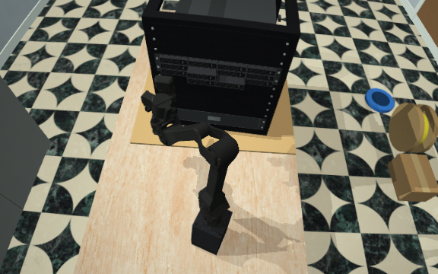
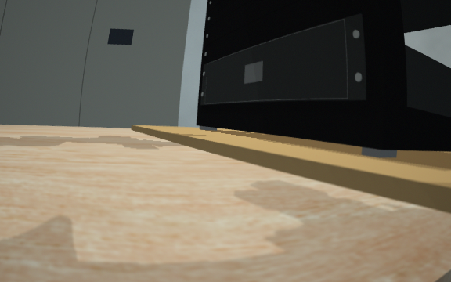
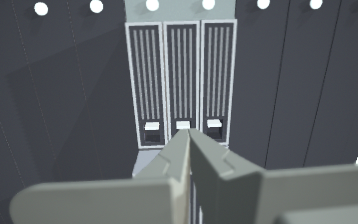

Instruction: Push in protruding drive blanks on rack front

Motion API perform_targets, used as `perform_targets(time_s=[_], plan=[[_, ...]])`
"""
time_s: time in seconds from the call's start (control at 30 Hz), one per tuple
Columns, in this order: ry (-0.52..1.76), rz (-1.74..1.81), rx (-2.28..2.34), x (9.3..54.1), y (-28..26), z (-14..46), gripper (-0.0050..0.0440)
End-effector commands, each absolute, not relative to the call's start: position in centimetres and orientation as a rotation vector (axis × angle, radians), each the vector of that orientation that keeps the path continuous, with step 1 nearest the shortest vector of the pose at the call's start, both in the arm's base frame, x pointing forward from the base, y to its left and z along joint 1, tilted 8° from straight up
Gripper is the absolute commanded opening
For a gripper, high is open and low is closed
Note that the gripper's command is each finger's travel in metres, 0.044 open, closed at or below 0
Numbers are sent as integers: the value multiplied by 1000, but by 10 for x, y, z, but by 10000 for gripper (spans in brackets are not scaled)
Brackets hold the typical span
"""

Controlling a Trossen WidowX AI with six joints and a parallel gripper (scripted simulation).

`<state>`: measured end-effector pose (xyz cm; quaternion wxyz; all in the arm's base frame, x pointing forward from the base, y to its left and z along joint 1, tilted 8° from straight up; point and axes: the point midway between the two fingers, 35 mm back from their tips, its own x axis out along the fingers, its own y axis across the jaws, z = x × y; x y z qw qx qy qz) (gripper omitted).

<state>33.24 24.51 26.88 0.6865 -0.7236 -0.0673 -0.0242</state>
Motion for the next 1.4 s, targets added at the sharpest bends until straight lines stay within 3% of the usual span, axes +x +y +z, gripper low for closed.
perform_targets(time_s=[0.0,1.37], plan=[[-158,-62,-1605,351,248,278,-50],[-158,-62,-1605,361,254,280,-50]])
